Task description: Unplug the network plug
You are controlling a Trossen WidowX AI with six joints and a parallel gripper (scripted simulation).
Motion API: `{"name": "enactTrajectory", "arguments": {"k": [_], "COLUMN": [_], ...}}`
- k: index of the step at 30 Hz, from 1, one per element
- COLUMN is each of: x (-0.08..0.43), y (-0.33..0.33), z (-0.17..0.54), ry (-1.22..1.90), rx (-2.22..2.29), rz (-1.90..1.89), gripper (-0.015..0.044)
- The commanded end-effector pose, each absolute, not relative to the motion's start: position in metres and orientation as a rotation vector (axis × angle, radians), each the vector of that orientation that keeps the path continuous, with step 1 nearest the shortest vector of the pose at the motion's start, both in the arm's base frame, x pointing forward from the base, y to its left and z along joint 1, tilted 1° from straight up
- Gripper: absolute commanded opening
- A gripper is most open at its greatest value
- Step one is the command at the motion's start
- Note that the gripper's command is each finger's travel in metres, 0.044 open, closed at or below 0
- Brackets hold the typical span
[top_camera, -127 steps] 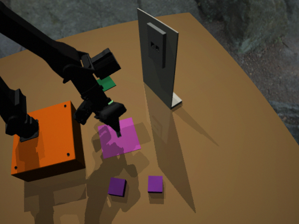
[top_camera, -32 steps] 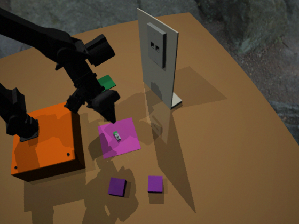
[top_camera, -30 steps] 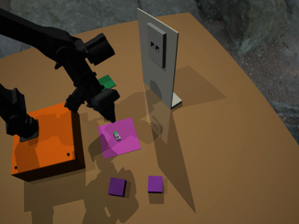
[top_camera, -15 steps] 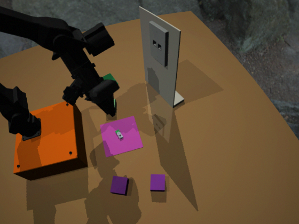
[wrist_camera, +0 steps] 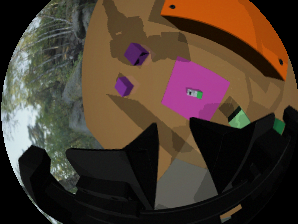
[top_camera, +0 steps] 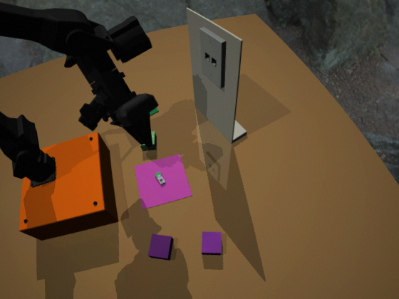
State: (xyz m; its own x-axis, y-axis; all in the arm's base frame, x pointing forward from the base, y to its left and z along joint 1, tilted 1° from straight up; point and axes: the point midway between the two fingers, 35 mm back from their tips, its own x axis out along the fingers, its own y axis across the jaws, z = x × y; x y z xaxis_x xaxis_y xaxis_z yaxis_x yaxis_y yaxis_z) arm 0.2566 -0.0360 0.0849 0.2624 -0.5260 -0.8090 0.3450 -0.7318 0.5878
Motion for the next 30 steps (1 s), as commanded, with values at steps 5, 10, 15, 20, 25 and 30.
{"name": "enactTrajectory", "arguments": {"k": [5, 10, 15, 20, 25, 30], "x": [0.259, 0.259, 0.256, 0.252, 0.251, 0.251], "y": [-0.035, -0.035, -0.035, -0.036, -0.036, -0.036], "z": [0.115, 0.134, 0.153, 0.172, 0.177, 0.177], "ry": [-0.172, -0.174, -0.175, -0.177, -0.177, -0.177], "rx": [1.831, 1.832, 1.832, 1.832, 1.832, 1.832], "rz": [-1.552, -1.551, -1.551, -1.551, -1.551, -1.551], "gripper": [0.0156, 0.0156, 0.0156, 0.0156, 0.0209, 0.0340]}}
